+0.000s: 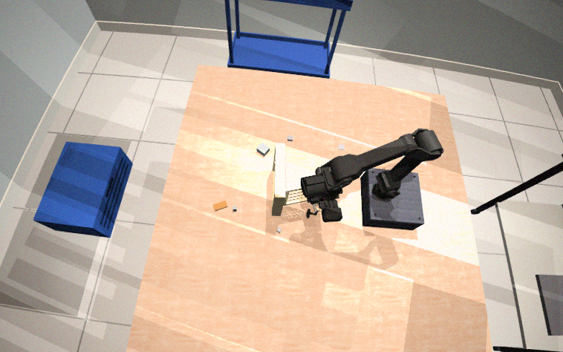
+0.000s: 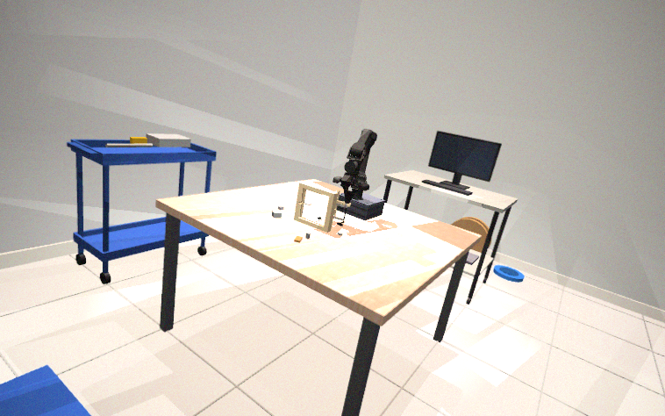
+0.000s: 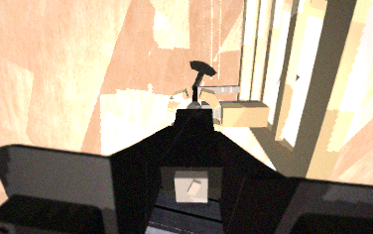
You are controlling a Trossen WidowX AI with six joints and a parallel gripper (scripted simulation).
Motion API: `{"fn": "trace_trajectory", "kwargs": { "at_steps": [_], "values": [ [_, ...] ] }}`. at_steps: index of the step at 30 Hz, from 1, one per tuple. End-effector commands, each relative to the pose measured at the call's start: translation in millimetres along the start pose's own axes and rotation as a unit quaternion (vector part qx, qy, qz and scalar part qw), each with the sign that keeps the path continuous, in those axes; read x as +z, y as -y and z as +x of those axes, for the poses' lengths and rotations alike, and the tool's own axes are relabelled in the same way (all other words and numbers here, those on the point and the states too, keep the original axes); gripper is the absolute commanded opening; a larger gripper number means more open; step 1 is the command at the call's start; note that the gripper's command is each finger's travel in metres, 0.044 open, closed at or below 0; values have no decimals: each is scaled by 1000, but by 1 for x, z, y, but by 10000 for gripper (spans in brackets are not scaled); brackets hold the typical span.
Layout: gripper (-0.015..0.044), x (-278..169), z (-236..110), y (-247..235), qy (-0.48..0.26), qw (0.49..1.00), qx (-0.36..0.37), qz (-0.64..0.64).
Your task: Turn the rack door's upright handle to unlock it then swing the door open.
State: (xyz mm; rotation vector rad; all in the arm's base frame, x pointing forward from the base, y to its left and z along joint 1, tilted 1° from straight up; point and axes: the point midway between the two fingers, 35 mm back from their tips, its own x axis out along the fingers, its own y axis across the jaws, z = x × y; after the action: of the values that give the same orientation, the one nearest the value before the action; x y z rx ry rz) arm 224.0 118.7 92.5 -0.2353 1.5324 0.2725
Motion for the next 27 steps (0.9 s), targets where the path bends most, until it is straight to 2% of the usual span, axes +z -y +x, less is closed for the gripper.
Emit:
{"fn": "trace_trajectory", "kwargs": {
  "at_steps": [1, 15, 27],
  "values": [
    [19, 2, 0, -5, 0, 999, -3, 36],
    [19, 12, 0, -30, 0, 991, -1, 132],
    [19, 12, 0, -31, 0, 991, -1, 136]
  ]
}}
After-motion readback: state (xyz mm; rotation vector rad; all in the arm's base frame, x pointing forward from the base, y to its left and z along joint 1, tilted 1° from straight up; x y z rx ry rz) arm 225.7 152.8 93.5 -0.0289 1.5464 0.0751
